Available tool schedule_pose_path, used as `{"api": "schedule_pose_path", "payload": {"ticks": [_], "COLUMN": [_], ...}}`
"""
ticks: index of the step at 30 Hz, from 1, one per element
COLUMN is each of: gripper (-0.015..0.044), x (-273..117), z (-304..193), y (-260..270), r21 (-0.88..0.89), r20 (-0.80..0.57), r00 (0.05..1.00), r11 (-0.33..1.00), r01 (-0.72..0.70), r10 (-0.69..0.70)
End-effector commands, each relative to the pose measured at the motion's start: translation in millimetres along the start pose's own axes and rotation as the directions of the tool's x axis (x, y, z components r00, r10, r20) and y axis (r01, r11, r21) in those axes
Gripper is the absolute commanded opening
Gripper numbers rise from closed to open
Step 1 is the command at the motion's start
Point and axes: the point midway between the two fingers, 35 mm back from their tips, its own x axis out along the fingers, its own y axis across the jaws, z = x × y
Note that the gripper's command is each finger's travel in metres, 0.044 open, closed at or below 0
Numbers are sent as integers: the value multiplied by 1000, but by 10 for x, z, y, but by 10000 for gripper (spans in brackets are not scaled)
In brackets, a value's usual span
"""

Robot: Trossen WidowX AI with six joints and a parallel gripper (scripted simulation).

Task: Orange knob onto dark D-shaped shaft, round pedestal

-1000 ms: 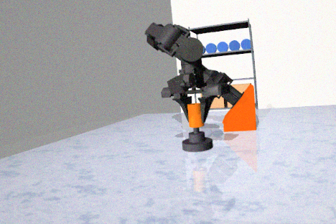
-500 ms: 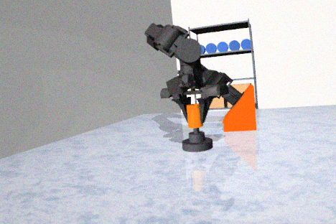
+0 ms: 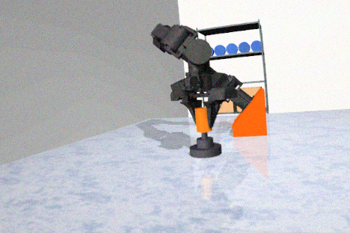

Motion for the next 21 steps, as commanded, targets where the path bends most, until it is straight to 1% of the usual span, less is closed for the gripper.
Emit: {"api": "schedule_pose_path", "payload": {"ticks": [1,9,21], "gripper": [0,0,0], "x": [-5,30,-20], "z": [2,0,0], "y": [24,18,-16], "r21": [31,31,40], "r20": [6,6,6], "r00": [1000,1000,1000], "r11": [1000,1000,999], "r01": [-2,-2,-2], "r10": [2,2,2]}}
